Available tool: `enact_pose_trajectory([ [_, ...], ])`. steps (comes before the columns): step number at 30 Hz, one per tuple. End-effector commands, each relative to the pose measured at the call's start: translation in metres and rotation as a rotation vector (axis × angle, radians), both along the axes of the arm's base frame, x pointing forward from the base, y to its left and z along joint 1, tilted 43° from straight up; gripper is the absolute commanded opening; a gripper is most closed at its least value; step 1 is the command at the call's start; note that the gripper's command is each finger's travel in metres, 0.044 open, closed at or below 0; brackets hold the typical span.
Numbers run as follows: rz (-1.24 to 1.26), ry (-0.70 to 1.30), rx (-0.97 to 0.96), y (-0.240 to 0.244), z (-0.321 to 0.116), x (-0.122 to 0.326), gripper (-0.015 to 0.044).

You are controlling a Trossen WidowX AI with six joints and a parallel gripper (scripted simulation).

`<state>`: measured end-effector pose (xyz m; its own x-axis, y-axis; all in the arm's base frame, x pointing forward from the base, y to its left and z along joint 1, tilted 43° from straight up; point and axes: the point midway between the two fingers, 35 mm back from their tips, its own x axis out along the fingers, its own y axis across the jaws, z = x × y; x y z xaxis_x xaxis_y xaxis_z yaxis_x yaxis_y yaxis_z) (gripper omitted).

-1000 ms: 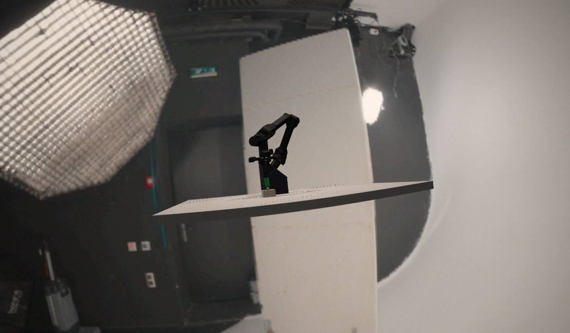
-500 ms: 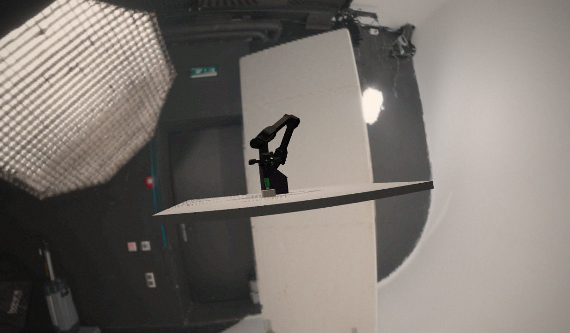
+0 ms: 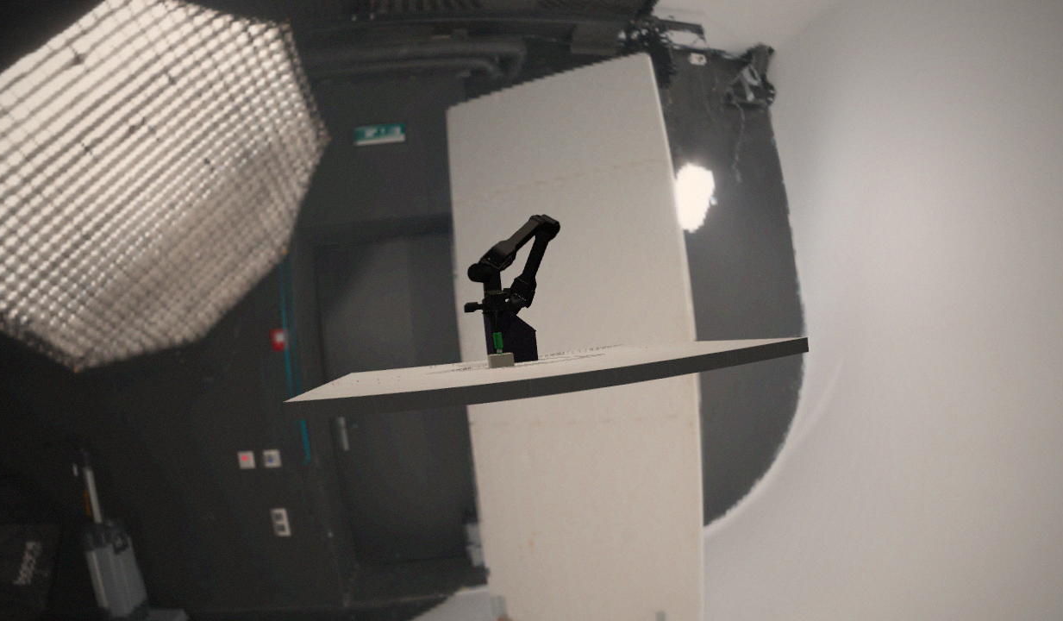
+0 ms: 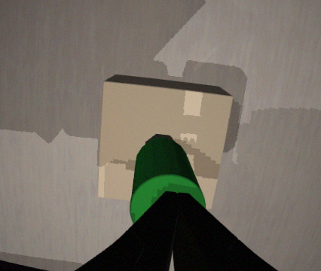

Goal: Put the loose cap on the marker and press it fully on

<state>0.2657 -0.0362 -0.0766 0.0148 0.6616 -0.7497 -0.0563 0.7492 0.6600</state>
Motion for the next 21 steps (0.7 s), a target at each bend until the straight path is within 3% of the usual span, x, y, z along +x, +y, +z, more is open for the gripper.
enact_pose_trajectory([
  [1,-0.001,0.013,0.012,0.007,-0.005,-0.003,0.0],
  [9,0.001,0.001,-0.001,0.0,0.0,0.001,0.0],
  [15,0.0,0.004,-0.003,-0.057,0.062,0.0,0.0],
  [21,0.0,0.004,-0.003,-0.059,0.064,-0.001,0.0],
])
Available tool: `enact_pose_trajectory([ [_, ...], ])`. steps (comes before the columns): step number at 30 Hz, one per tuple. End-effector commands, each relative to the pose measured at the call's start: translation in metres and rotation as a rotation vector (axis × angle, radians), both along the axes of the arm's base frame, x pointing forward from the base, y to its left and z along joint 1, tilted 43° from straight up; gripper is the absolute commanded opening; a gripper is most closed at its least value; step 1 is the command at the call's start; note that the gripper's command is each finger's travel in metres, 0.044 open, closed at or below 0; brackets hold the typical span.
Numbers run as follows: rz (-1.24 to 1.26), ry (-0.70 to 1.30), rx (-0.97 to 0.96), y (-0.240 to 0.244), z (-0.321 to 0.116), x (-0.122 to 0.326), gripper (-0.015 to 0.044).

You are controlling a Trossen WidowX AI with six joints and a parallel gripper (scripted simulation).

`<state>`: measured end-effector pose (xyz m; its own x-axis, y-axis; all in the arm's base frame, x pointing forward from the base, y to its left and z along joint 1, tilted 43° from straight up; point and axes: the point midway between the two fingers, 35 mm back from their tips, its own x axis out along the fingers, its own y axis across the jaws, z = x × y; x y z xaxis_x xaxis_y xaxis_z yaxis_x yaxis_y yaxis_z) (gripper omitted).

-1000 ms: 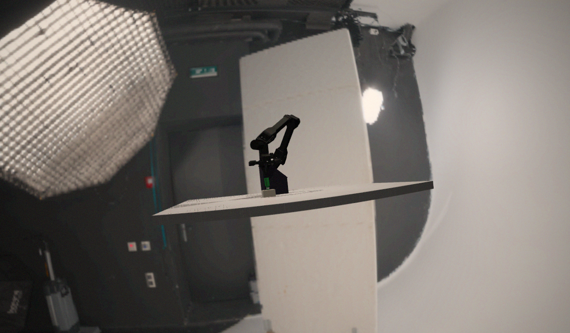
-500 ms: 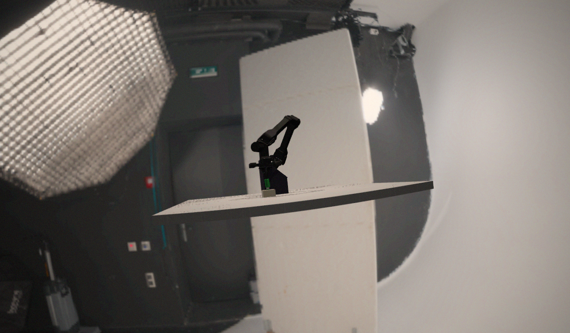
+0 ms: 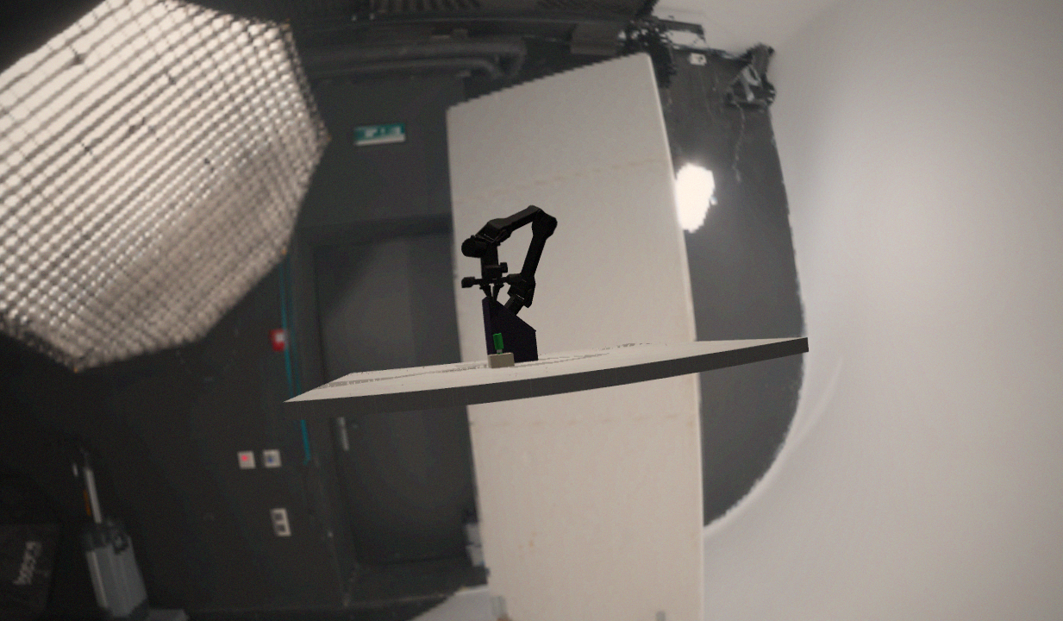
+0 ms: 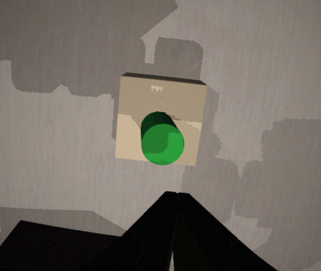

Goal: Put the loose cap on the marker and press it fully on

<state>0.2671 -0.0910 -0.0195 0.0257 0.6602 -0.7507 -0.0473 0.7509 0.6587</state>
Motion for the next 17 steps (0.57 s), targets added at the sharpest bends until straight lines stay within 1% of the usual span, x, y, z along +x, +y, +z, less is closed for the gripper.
enact_pose_trajectory([
  [1,0.014,0.007,-0.002,-0.0043,0.0073,-0.002,0.0],
  [17,0.014,0.007,-0.002,-0.0043,0.0073,-0.002,0.042],
])
